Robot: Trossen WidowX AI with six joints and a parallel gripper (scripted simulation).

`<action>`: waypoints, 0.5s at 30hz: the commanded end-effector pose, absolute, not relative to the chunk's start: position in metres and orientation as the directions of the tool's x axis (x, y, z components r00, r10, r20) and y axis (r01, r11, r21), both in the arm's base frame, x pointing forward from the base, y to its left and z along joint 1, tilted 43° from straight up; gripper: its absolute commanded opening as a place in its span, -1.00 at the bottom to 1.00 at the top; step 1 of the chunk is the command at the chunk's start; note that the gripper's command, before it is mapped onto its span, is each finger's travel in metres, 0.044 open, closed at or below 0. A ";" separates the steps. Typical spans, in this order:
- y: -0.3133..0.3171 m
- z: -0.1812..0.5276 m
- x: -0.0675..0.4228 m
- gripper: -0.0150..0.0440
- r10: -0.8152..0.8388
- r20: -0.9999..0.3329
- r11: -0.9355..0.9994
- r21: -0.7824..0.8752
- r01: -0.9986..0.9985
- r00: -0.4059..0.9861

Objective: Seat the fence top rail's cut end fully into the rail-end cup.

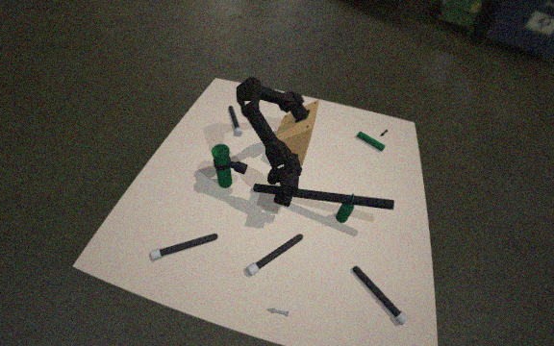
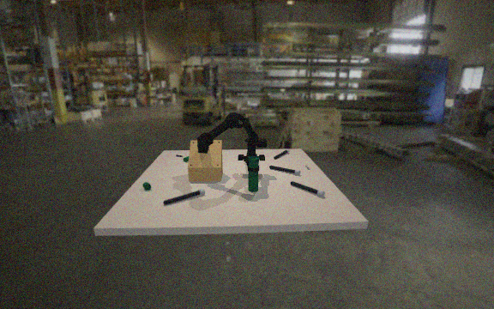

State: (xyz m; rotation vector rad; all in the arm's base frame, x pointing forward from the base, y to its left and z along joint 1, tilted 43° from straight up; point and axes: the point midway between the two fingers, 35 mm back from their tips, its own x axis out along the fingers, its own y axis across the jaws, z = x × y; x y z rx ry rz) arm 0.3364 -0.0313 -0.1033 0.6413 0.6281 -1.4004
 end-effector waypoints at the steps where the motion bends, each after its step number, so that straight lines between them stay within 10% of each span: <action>1: -0.024 -0.097 0.337 -0.49 -0.699 -0.711 0.072 0.028 0.997 0.071; 15: 0.005 -0.049 0.336 -0.49 -0.835 -0.544 0.074 0.029 0.997 0.078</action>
